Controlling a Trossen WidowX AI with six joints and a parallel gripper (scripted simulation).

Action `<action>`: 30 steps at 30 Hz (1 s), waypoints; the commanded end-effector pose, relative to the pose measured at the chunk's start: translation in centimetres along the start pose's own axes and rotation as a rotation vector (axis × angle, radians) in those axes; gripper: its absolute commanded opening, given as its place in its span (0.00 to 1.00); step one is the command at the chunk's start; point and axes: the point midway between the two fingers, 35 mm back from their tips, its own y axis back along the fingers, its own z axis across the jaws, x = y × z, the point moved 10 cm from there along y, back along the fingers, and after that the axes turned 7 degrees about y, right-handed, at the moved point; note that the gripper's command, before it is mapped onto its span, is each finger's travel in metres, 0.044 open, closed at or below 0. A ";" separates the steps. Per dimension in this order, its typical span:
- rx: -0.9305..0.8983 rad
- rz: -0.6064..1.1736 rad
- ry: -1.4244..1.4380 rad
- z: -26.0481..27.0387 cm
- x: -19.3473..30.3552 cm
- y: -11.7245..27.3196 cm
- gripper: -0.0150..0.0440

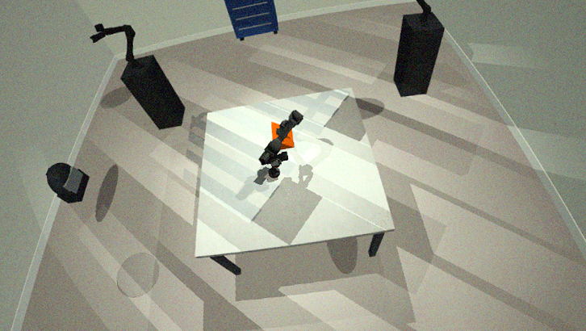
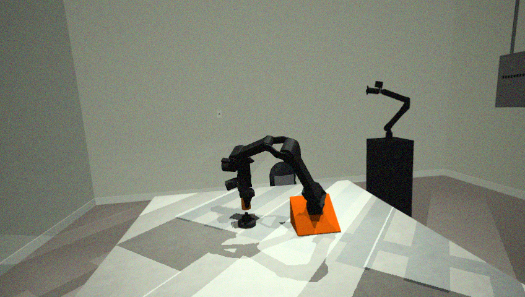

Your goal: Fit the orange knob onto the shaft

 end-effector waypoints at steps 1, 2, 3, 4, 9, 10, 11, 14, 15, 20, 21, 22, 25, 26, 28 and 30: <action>0.009 -0.009 0.003 -1.3 0.2 0.0 0.25; 0.008 -0.009 0.004 -1.6 0.3 -0.2 0.25; 0.008 -0.009 0.004 -1.9 0.4 -0.3 0.25; 0.007 -0.009 0.004 -2.3 0.5 -0.4 0.25; 0.006 -0.009 0.006 -3.3 0.8 -0.8 0.25; 0.006 -0.009 0.006 -3.3 0.8 -0.8 0.25; 0.006 -0.009 0.006 -3.3 0.8 -0.9 0.25; 0.005 -0.009 0.006 -3.3 0.7 -1.6 0.25; 0.005 -0.009 0.006 -3.3 0.7 -1.8 0.25; 0.005 -0.009 0.006 -3.3 0.8 -3.3 0.25; 0.005 -0.009 0.006 -3.3 0.8 -3.4 0.25; 0.005 -0.009 0.007 -3.3 0.8 -3.2 0.25; 0.005 -0.009 0.008 -3.3 0.8 -3.0 0.25; 0.005 -0.009 0.008 -3.3 0.7 -2.9 0.25; 0.005 -0.009 0.008 -3.4 0.6 -2.9 0.25; 0.005 -0.009 0.009 -3.5 0.5 -2.8 0.25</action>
